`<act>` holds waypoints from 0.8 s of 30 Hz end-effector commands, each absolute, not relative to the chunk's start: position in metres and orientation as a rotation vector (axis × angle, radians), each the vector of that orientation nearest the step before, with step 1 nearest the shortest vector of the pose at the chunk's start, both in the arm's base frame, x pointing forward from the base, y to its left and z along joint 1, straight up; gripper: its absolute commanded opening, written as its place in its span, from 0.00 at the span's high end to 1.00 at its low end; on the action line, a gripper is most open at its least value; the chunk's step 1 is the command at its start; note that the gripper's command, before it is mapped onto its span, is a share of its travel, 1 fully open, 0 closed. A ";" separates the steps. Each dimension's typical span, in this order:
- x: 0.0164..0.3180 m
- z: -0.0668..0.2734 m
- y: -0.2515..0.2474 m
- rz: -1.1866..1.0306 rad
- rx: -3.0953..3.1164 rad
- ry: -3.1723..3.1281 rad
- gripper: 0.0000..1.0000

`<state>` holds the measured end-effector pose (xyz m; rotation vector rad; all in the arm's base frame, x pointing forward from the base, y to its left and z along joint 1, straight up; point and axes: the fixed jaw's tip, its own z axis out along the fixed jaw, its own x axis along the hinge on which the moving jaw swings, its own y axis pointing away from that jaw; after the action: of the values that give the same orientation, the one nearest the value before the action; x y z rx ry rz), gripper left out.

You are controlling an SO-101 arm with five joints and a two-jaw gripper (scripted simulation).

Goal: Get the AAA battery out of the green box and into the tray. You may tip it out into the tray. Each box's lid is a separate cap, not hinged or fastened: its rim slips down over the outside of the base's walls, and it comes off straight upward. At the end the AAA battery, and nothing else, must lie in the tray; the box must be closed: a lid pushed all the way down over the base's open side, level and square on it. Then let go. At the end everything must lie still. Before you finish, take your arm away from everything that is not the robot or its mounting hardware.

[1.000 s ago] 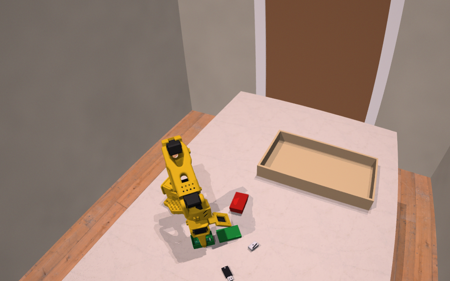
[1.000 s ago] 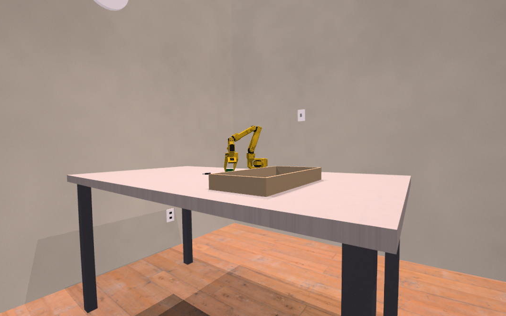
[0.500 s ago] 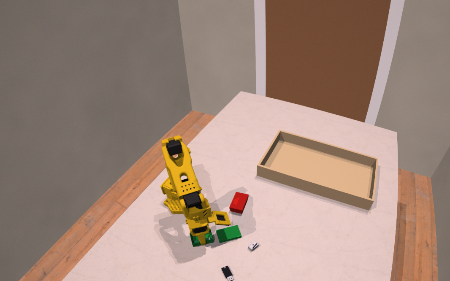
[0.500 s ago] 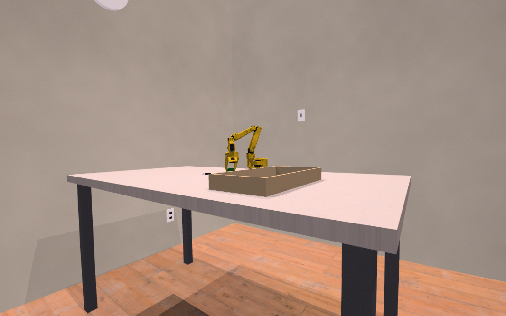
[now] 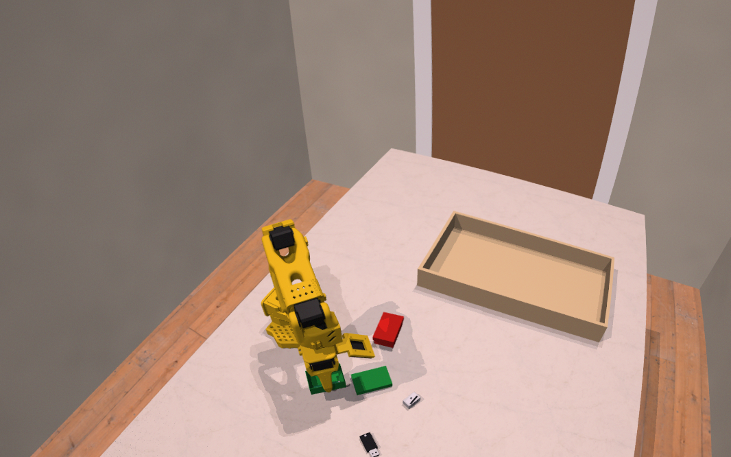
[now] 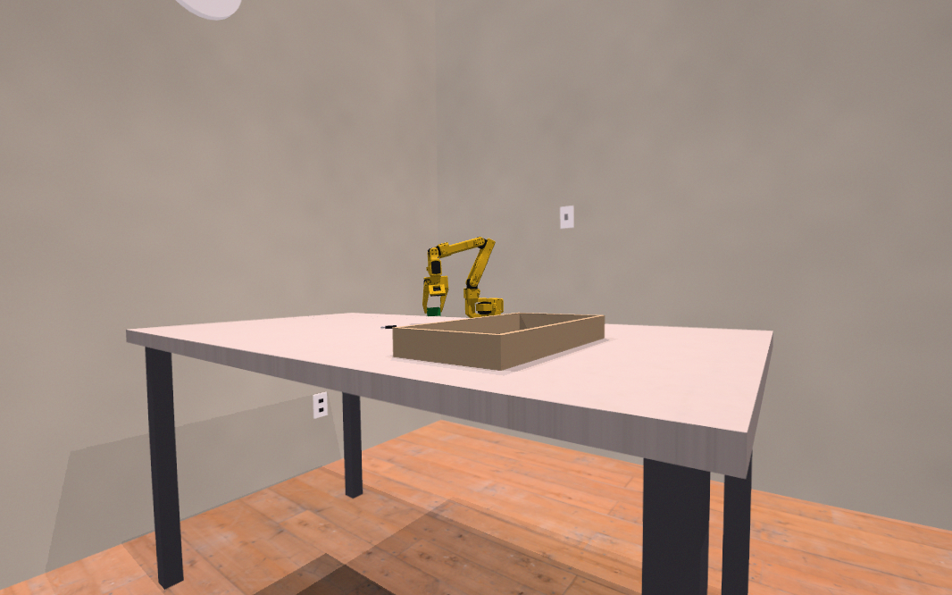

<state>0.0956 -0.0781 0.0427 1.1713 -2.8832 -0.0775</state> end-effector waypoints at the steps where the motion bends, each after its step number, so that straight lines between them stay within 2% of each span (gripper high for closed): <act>1: 0.101 0.055 -0.084 0.000 1.180 -2.911 0.80; 24: 0.099 0.066 -0.083 0.000 1.180 -2.911 0.80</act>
<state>0.0946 -0.0773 0.0586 1.1709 -2.8821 -0.0805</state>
